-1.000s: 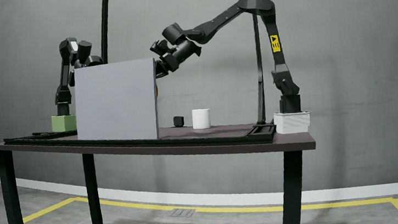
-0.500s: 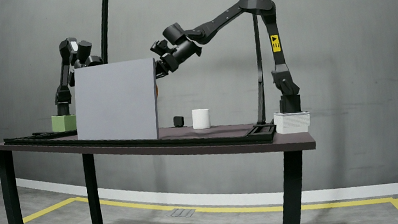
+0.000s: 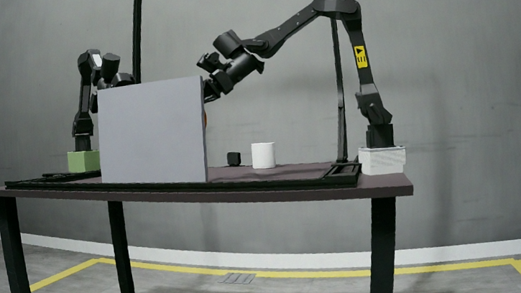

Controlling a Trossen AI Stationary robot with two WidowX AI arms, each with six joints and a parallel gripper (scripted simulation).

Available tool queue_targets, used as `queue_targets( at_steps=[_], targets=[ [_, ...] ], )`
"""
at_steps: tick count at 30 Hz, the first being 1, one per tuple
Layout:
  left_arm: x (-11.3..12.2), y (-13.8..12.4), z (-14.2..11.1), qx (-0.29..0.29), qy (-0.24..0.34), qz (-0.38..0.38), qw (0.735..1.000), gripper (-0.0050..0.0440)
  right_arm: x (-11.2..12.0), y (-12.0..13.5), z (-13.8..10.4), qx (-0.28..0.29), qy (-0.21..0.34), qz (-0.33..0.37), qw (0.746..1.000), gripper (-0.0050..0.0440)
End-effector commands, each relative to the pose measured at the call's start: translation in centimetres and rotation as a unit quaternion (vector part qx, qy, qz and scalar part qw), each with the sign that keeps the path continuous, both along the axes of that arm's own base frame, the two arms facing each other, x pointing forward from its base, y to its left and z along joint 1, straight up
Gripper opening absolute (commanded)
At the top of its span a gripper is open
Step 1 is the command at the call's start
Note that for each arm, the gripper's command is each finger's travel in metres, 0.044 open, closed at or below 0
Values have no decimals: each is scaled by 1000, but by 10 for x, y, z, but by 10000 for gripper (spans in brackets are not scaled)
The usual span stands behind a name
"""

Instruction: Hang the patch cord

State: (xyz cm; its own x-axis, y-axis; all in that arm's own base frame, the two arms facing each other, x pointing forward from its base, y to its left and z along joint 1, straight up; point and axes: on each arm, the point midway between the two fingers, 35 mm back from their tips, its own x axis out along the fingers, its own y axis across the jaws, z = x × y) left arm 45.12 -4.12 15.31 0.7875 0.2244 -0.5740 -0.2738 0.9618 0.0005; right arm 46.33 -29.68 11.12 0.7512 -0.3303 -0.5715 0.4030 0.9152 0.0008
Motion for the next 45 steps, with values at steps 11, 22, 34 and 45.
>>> queue_targets(
  at_steps=[11,22,34,45],
  targets=[
    [-2,1,9,-3,-11,-2,1000,25,1,-1,13,-8,-11,0,1000,25],
    [1,0,10,-3,-12,-1,1000,145,1,-1,13,-8,-11,0,1000,25],
    [-29,-7,28,-3,-10,0,1000,220,1,-1,13,-8,-11,0,1000,25],
    [-33,-11,41,-6,-19,0,1000,220,1,-1,13,-8,-11,0,1000,25]
  ],
)
